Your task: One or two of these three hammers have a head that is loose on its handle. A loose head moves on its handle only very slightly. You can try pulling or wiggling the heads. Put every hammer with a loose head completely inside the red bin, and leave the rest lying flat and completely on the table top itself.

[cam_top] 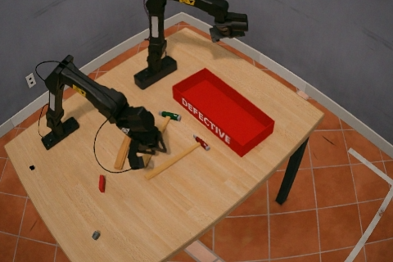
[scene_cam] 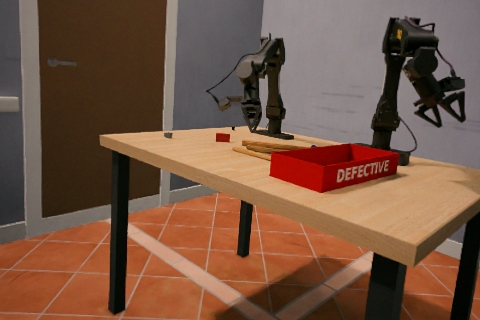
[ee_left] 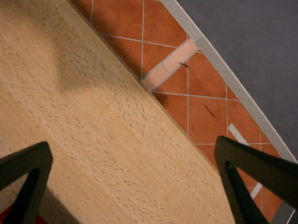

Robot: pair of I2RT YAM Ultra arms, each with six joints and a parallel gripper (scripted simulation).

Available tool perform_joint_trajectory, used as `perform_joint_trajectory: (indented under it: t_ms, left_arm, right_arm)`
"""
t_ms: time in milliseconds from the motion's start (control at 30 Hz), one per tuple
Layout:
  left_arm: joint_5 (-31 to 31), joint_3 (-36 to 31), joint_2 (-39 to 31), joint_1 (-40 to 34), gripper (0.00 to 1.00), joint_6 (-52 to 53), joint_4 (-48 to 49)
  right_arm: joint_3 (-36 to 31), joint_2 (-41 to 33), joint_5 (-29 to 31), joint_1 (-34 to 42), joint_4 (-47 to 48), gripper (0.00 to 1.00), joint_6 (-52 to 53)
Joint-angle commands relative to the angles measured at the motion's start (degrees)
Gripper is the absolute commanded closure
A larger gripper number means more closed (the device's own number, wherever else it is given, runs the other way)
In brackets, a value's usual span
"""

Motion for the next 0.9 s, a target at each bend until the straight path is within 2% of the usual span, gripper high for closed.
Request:
perform_joint_trajectory:
  t_ms: [0,200,267,333,500,867]
  left_arm:
    - [-0.6,0.3,-0.4,0.0,0.0,0.0,0.1]
    - [-0.6,0.3,-0.4,0.0,0.0,0.0,0.1]
    - [-0.6,0.3,-0.4,0.0,0.0,0.0,0.1]
    - [-0.6,0.3,-0.4,0.0,0.0,0.0,0.1]
    - [-0.6,0.3,-0.4,0.0,0.0,0.0,0.1]
    - [-0.6,0.3,-0.4,0.0,0.0,0.0,0.1]
  right_arm:
    - [3.4,1.5,6.1,1.6,-11.5,0.5,3.4]
    - [7.7,4.2,12.1,3.5,-22.8,0.5,7.6]
    - [7.7,4.2,12.1,3.5,-22.8,0.5,7.6]
    - [10.0,7.3,11.5,3.7,-23.4,0.5,10.2]
    - [12.4,10.4,14.1,4.0,-28.6,0.5,11.2]
    - [12.2,11.2,13.3,4.1,-27.4,0.5,11.2]
